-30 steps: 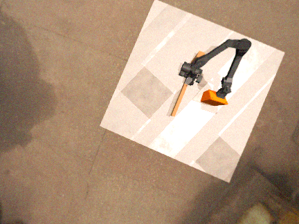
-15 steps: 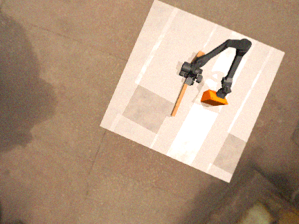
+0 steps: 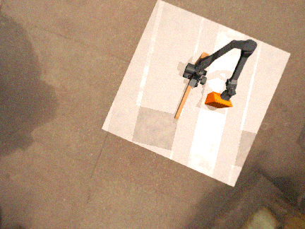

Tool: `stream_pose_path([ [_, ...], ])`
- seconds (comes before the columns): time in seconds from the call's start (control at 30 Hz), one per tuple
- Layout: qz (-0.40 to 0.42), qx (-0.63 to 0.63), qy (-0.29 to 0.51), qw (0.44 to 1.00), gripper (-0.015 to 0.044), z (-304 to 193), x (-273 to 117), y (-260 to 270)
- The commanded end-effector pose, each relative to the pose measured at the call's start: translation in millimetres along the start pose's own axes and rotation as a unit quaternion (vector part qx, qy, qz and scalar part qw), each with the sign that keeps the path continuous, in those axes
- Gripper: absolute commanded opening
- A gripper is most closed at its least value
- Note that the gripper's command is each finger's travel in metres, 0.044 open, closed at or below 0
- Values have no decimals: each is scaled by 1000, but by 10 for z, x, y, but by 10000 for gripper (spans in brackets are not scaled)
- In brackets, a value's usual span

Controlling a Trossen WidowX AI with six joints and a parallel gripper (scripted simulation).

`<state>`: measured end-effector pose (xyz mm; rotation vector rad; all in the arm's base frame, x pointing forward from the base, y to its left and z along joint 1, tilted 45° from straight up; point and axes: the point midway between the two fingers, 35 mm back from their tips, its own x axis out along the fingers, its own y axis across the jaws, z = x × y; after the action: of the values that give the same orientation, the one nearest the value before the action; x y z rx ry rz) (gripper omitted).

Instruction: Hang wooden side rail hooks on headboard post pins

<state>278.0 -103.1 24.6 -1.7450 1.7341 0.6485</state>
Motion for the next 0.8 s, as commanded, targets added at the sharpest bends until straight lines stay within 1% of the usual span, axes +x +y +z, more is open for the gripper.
stream_pose_path([
  [0.0,-3,-4,0,1000,0,11,-30,-9],
  [0.77,-3,-4,0,1000,0,11,-69,-9],
])
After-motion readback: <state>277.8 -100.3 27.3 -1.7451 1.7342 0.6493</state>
